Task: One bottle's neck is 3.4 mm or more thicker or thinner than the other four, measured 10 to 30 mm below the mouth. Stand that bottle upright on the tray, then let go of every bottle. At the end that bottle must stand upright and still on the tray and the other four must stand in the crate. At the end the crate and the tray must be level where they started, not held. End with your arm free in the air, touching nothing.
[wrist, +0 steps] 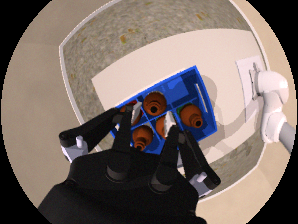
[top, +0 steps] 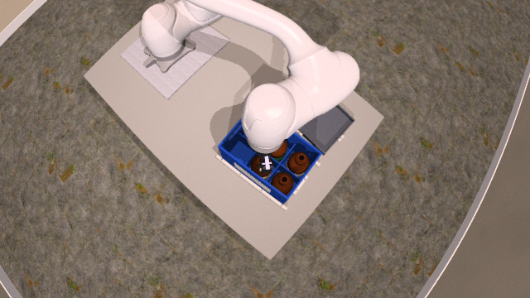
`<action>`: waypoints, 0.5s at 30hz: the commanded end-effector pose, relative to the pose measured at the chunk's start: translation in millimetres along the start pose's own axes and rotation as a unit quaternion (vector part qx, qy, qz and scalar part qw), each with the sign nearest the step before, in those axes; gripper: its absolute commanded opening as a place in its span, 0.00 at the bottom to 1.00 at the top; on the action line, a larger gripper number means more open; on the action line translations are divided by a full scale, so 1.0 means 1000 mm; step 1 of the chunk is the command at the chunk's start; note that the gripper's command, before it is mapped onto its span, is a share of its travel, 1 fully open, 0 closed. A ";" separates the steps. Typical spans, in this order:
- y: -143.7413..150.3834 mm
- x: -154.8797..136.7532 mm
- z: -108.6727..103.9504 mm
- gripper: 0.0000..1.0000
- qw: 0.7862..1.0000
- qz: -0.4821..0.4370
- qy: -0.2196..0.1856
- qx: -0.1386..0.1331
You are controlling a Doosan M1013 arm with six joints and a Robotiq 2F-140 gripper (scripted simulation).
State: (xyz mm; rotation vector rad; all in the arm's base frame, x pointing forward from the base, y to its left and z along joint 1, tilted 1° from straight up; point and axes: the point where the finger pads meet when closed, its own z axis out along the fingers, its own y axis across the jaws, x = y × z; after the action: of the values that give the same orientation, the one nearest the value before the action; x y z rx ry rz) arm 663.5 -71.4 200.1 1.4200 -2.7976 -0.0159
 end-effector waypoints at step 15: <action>0.000 0.000 0.003 0.38 1.000 0.000 0.000 0.000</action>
State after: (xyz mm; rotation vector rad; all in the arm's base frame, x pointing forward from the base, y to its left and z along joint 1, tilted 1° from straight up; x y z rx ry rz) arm 663.5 -71.4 197.3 1.4200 -2.7977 -0.0159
